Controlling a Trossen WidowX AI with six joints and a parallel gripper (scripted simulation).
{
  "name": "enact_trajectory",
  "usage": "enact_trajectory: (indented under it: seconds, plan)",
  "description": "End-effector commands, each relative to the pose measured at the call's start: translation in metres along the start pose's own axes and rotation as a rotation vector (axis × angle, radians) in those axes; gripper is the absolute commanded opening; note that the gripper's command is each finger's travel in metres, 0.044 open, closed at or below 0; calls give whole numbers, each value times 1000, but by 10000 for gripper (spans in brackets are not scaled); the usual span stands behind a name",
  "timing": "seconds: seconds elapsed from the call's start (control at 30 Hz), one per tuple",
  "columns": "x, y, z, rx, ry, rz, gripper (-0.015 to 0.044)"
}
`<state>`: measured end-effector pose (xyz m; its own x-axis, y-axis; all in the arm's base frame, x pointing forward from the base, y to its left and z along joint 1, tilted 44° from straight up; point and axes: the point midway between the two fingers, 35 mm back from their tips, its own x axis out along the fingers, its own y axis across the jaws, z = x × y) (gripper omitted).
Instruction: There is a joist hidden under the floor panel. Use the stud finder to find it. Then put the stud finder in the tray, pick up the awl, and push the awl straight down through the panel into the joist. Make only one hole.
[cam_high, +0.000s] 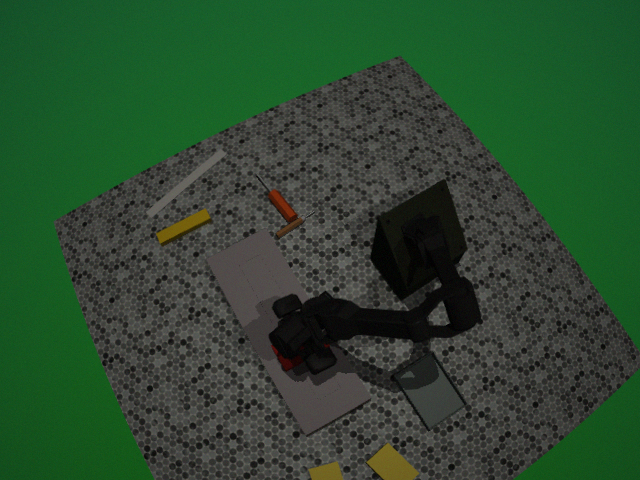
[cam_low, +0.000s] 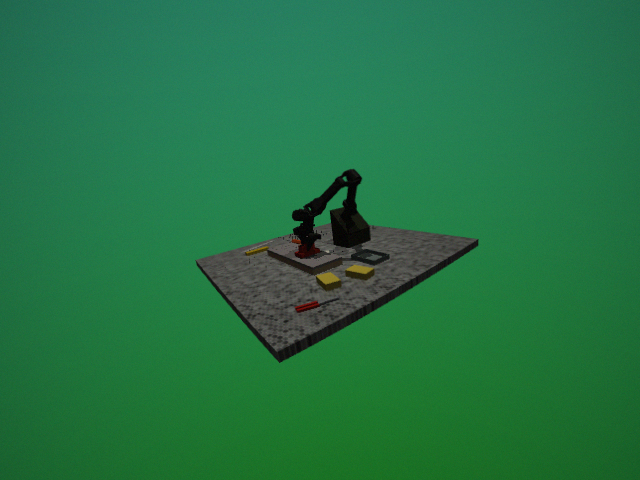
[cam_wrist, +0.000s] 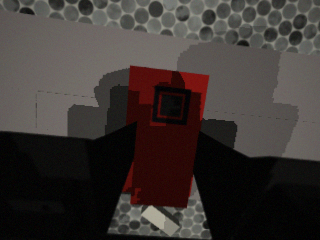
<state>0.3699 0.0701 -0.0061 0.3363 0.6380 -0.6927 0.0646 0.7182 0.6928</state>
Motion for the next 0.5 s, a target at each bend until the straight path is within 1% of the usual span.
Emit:
enact_trajectory:
  seconds: [0.0,0.47]
  plan:
    - [0,-16,-1,1,1,-1,0]
    - [0,-61,-1,1,1,-3,0]
